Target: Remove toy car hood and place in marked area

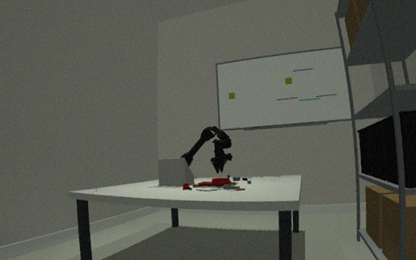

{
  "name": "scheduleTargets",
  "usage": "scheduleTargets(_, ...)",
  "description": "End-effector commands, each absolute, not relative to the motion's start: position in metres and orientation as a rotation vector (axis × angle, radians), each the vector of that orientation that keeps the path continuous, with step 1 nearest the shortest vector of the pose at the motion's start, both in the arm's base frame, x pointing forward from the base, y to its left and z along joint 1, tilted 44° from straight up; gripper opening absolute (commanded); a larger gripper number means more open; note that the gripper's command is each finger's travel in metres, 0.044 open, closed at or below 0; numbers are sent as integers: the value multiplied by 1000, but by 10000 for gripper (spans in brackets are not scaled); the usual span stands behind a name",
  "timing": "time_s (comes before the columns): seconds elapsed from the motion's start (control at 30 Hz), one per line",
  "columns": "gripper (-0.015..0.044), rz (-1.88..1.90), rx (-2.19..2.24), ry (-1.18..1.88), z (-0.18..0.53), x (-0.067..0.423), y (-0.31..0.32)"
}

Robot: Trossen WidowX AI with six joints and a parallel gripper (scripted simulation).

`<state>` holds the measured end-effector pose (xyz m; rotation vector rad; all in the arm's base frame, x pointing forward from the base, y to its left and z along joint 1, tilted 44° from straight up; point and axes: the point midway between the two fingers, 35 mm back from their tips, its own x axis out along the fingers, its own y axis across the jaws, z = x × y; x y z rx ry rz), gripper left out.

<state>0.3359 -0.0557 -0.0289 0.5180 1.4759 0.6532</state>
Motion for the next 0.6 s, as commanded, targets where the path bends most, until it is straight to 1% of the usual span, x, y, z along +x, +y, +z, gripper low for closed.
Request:
scheduleTargets(0.0, 440, 652, 529, 1479, -32, 335, -52)
scheduleTargets(0.57, 440, 652, 530, 1479, -42, 335, -42)
